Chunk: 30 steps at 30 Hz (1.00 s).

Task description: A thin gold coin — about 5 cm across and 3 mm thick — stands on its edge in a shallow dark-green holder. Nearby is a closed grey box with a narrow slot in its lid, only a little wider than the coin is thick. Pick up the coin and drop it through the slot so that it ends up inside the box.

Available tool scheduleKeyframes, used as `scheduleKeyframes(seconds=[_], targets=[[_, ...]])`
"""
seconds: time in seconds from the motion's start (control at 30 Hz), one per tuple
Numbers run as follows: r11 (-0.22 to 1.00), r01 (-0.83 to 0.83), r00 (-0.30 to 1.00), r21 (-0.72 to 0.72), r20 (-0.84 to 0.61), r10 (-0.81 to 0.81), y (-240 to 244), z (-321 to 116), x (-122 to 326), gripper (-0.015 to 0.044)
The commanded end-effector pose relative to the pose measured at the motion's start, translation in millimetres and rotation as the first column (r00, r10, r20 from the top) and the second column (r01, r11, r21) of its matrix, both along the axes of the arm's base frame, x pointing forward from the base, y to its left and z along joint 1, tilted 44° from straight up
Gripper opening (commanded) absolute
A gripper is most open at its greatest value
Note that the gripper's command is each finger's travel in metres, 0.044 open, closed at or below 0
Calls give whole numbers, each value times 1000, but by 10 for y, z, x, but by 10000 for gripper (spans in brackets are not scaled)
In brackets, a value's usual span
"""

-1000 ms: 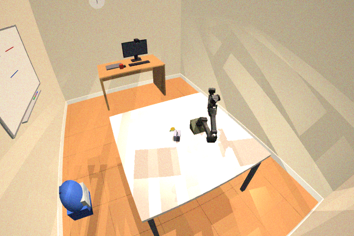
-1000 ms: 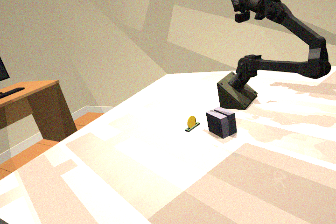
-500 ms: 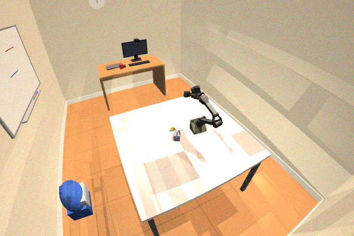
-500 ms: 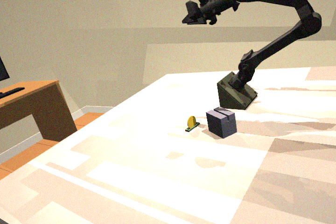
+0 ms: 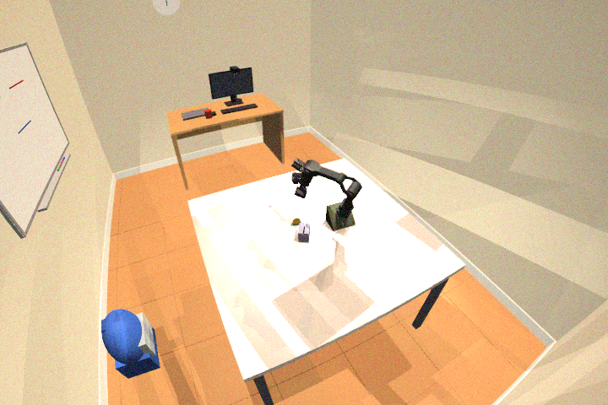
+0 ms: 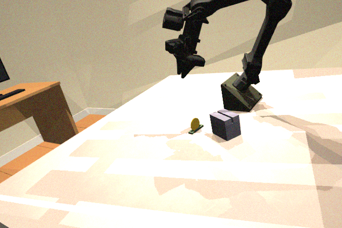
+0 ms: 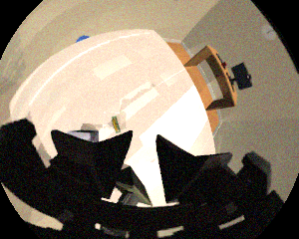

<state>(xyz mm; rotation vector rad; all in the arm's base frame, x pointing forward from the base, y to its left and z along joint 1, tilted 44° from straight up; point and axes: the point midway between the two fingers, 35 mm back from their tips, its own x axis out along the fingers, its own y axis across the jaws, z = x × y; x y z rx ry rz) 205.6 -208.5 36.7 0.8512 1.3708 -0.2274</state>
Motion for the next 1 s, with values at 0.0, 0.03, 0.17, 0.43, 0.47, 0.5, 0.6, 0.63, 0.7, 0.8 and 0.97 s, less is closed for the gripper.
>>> scheduleKeyframes(seconds=[0.0,0.03,0.17,0.43,0.47,0.5,0.6,0.63,0.7,0.8,0.97], targets=[[909,-359,933,211,103,344,571,-244,384,161],[874,-420,907,246,138,397,686,-284,446,161],[830,-483,875,278,182,448,801,-331,480,161],[830,-483,875,278,182,448,805,-325,502,161],[830,-483,875,278,182,448,818,-340,504,161],[830,-483,875,278,182,448,857,-385,510,161],[830,-483,875,278,183,448,1031,-567,526,161],[830,-483,875,279,183,448,1045,-580,527,161],[830,-483,875,279,183,448,1045,-580,527,161],[830,-483,875,279,183,448,1078,-615,535,161],[830,-483,875,279,184,448,1150,-686,551,161]])
